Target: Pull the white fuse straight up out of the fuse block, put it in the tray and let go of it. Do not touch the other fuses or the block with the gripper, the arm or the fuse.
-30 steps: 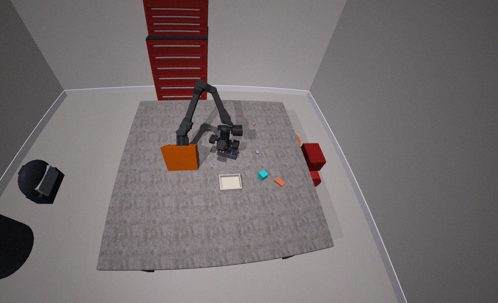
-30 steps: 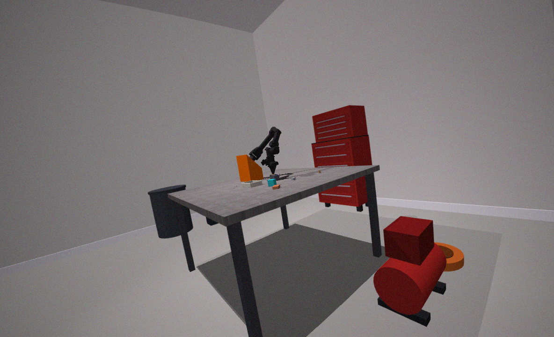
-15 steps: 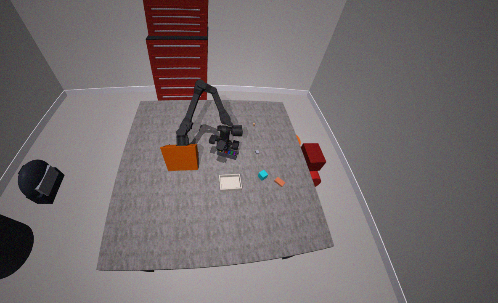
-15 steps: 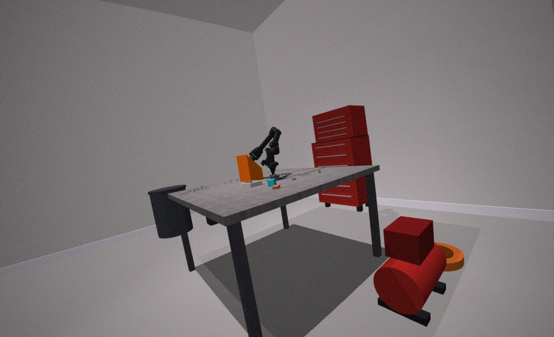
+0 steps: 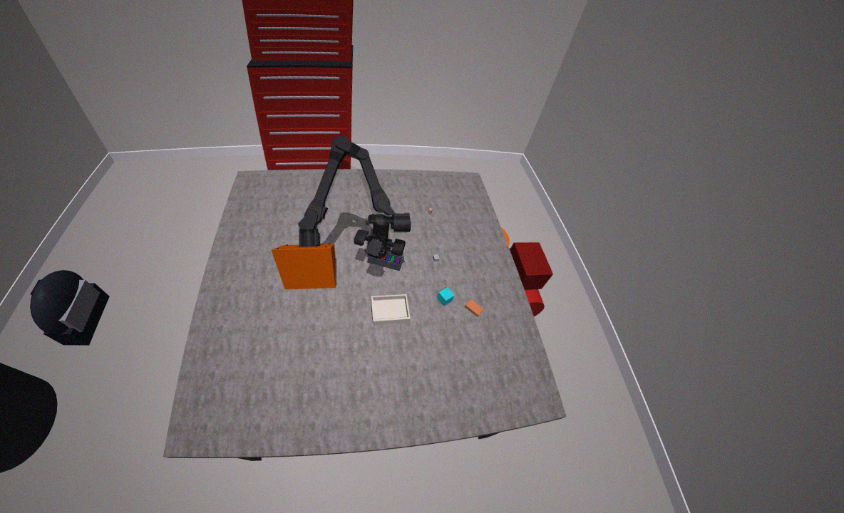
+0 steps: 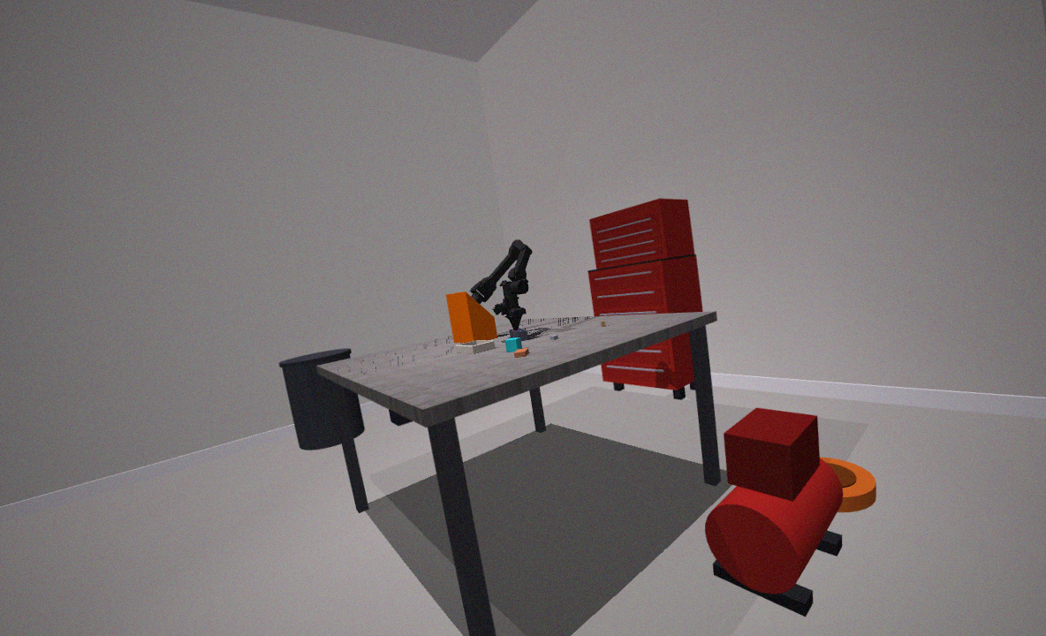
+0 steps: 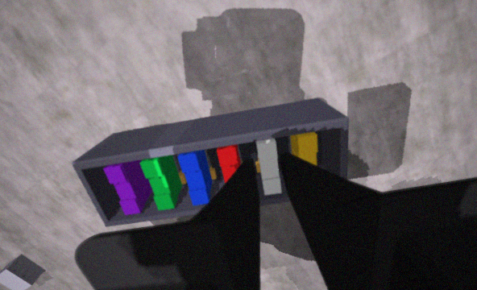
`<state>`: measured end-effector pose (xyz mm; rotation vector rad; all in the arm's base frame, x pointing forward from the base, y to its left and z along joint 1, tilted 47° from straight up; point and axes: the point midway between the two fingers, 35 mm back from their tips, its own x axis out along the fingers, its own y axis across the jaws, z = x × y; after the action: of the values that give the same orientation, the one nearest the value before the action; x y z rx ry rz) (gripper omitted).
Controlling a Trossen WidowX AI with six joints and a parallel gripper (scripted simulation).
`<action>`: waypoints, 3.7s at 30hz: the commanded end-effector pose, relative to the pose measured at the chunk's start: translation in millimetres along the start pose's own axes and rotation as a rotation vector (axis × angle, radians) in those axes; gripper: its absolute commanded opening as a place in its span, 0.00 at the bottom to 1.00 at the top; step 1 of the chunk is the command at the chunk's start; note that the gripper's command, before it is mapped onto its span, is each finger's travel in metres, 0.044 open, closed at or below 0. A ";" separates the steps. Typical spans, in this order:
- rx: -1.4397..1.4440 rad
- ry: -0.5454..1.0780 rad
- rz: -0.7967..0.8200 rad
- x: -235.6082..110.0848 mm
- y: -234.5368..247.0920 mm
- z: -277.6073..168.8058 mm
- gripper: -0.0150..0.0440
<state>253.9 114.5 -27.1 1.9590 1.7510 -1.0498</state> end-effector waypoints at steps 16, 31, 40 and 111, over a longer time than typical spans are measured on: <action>0.000 0.000 0.000 -1.8 0.3 0.0 0.25; 0.001 -0.001 0.001 -9.0 0.9 0.1 0.25; 0.001 -0.001 0.000 -13.4 1.1 0.1 0.25; 0.005 -0.007 0.006 -63.3 16.8 13.2 0.25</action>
<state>262.1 63.9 9.4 1.9667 1.7450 -1.0536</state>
